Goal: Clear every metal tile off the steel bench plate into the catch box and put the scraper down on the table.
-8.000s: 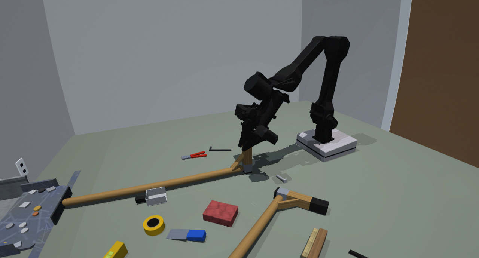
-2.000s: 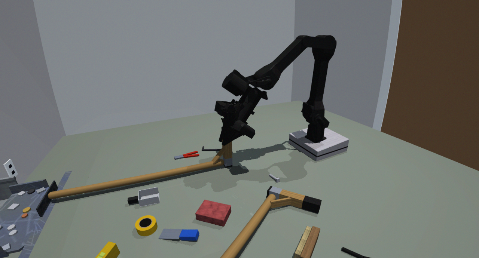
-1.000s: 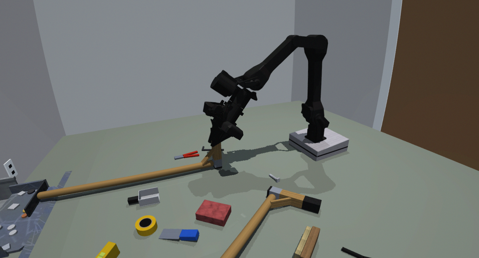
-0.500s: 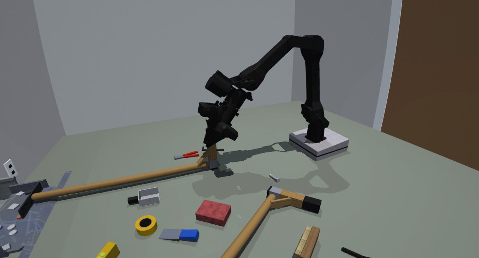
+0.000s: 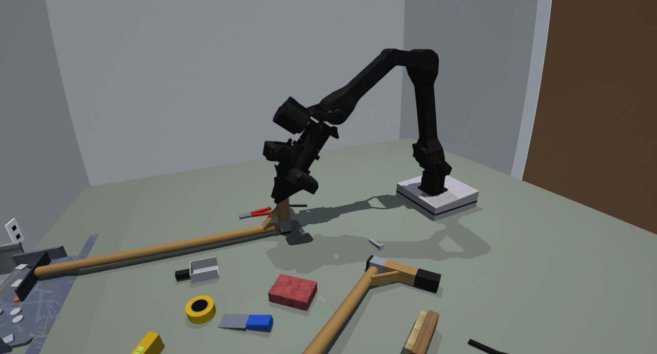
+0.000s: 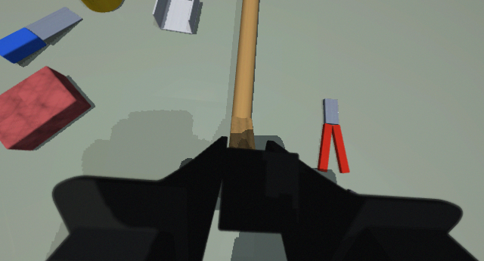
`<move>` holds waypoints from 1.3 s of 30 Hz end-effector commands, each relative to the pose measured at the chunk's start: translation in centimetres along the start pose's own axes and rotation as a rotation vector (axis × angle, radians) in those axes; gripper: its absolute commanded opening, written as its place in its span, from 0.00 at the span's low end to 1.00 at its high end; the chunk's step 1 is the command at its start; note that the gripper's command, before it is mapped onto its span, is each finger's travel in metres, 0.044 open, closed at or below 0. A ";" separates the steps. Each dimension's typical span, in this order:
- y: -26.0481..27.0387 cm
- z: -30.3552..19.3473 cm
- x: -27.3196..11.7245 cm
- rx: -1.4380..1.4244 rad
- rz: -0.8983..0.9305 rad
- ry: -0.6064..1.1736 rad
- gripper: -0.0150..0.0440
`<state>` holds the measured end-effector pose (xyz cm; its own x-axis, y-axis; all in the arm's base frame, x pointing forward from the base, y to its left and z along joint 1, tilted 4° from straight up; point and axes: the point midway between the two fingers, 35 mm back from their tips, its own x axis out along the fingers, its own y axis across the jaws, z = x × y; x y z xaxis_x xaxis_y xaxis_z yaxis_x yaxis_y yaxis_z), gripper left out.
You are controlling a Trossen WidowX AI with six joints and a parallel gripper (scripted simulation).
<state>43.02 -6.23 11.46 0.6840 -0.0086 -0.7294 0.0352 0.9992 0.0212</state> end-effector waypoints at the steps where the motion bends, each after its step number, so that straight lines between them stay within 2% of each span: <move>1: -0.1 1.1 0.1 0.003 -0.004 -0.017 0.25; 39: -0.2 5.0 3.0 0.002 -0.004 -0.021 0.25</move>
<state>48.06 -6.54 12.06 0.6871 -0.0087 -0.7265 0.0351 0.9992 0.0211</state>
